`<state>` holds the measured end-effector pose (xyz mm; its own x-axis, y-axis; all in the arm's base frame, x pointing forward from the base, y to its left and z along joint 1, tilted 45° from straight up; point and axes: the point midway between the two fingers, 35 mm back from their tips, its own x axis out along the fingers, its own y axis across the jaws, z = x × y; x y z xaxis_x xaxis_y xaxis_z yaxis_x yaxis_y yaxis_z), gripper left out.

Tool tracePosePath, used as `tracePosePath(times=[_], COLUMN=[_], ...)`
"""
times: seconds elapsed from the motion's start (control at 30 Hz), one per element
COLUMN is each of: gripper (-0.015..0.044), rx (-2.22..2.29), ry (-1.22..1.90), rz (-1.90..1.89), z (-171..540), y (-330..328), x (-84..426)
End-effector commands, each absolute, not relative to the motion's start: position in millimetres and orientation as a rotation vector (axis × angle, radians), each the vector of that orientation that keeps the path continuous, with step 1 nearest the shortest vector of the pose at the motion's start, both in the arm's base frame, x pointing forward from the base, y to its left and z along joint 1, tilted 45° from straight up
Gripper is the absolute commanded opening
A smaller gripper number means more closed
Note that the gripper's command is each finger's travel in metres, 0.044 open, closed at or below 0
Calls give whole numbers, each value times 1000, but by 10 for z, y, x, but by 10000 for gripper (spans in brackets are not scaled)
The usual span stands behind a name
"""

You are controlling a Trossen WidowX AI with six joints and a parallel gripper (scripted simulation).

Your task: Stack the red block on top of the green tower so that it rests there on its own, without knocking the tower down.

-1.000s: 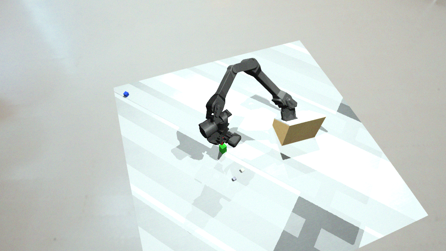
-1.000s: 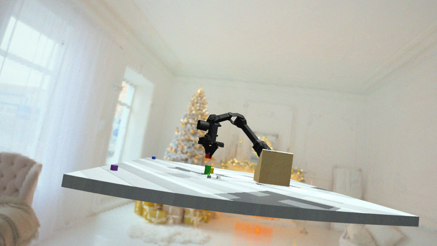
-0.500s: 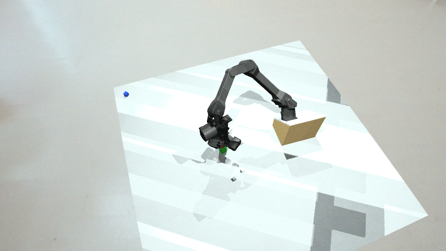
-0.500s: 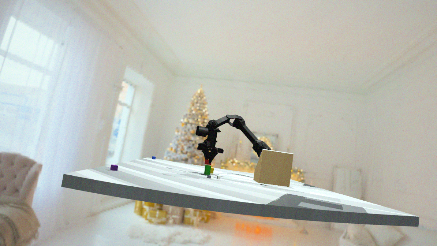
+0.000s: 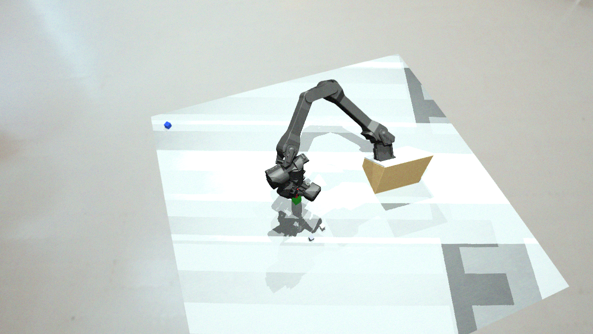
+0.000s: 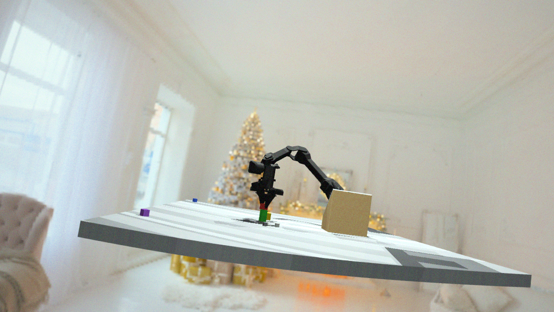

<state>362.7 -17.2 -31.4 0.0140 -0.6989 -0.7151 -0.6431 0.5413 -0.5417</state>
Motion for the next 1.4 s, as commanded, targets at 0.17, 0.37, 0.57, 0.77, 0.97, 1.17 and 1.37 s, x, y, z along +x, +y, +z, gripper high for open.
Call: tracePosePath(times=[0.17, 0.37, 0.57, 0.77, 0.97, 1.17, 1.37], gripper=[0, 0, 0, 0, 105, 263, 420], rx=[-1152, -1152, -1152, -1152, -1146, -1146, -1146], ry=[1682, 1682, 1682, 1682, 1678, 1678, 1678], rz=[-61, -61, -61, -60, -61, -61, -61], z=[-329, -334, -337, -330, -328, -328, -328], y=[-188, -193, -196, -189, -180, -180, -180], x=[3612, 3612, 3612, 3612, 3622, 3622, 3622])
